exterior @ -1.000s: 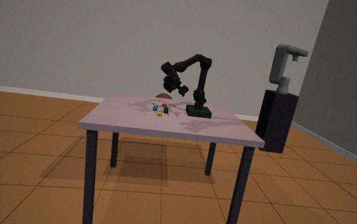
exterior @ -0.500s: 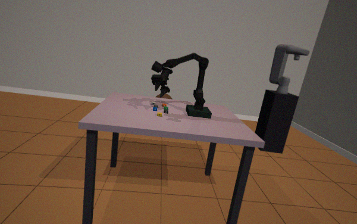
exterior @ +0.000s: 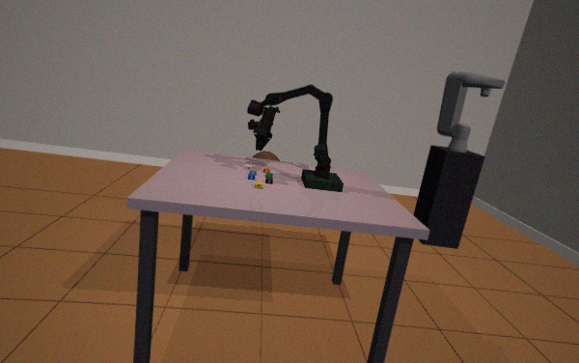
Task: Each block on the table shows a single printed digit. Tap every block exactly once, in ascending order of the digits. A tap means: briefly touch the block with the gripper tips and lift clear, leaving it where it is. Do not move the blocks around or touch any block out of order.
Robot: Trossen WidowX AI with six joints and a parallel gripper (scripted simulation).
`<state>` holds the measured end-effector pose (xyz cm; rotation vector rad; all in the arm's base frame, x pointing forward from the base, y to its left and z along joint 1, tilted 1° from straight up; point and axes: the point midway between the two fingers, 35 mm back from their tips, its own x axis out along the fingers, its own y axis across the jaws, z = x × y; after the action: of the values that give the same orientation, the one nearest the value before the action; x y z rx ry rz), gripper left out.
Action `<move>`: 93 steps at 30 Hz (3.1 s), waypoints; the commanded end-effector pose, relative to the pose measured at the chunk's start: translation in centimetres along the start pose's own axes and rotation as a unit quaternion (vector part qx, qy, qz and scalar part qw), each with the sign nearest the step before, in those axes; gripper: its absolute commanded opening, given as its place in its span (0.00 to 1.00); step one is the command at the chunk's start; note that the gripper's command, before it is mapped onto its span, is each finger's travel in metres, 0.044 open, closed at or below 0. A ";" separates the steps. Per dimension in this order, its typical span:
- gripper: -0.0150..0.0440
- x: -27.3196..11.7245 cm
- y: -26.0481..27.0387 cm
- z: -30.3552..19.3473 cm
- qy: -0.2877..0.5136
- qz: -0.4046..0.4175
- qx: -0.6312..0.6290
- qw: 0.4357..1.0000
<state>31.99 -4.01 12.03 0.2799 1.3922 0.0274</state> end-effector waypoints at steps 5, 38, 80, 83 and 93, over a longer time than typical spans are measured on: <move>0.93 -2.3 -9.5 -2.7 0.078 -0.094 -0.106 0.987; 0.93 -1.0 -0.8 -6.5 0.079 -0.090 -0.105 0.987; 0.93 0.8 10.0 -8.6 0.079 -0.085 -0.105 0.988; 0.93 0.8 10.0 -8.6 0.079 -0.085 -0.105 0.988; 0.93 0.9 10.9 -8.2 0.079 -0.085 -0.105 0.988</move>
<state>25.20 7.38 12.08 -0.0195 1.5550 0.0554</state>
